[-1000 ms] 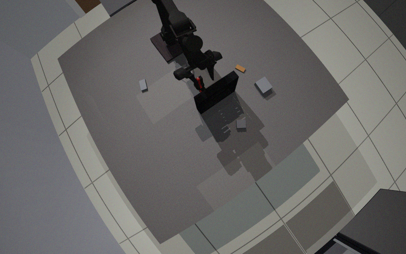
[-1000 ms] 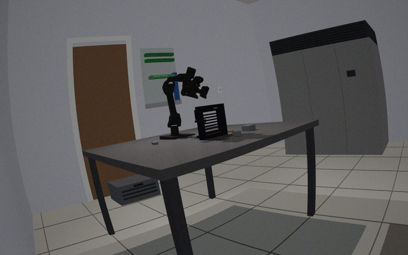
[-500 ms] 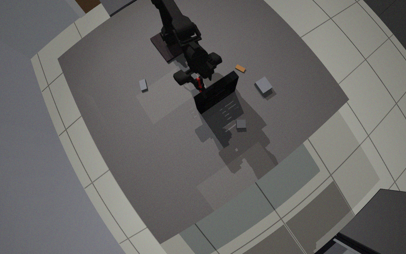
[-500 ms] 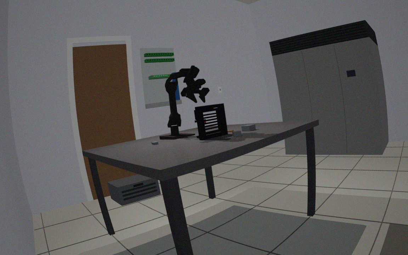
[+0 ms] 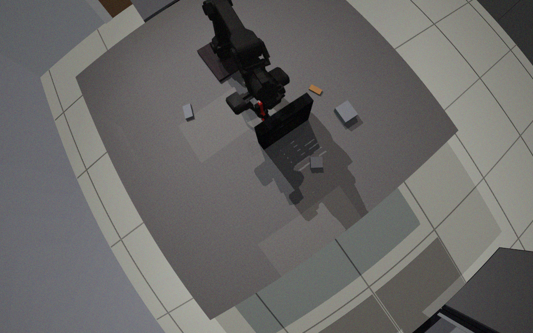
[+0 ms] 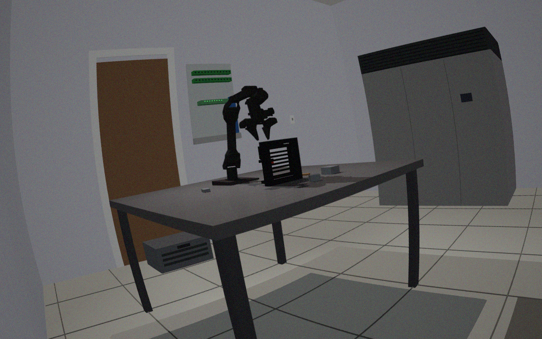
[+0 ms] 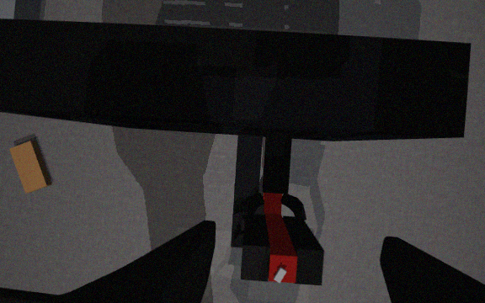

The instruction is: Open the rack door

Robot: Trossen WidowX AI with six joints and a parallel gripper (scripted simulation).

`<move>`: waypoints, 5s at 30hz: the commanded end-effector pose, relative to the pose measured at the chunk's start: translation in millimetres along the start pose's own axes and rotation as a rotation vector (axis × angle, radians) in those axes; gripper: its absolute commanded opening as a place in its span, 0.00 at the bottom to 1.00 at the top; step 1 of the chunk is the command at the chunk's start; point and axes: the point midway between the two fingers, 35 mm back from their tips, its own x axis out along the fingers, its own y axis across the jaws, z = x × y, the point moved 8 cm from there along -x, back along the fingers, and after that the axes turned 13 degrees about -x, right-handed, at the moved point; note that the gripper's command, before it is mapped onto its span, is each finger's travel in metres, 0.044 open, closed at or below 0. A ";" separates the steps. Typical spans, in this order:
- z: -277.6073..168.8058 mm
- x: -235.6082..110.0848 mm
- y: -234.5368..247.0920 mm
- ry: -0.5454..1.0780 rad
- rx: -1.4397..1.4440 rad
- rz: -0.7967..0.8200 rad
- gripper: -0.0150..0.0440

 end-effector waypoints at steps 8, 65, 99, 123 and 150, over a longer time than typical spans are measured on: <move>0.4 -1.0 -3.0 0.168 -0.005 0.079 0.74; -8.4 68.2 1.9 0.235 -0.006 0.092 0.40; -8.4 68.2 1.9 0.261 0.949 -0.028 0.28; -8.4 68.3 1.9 0.246 1.902 -0.164 0.28; -8.4 68.3 1.9 0.260 1.337 -0.081 0.74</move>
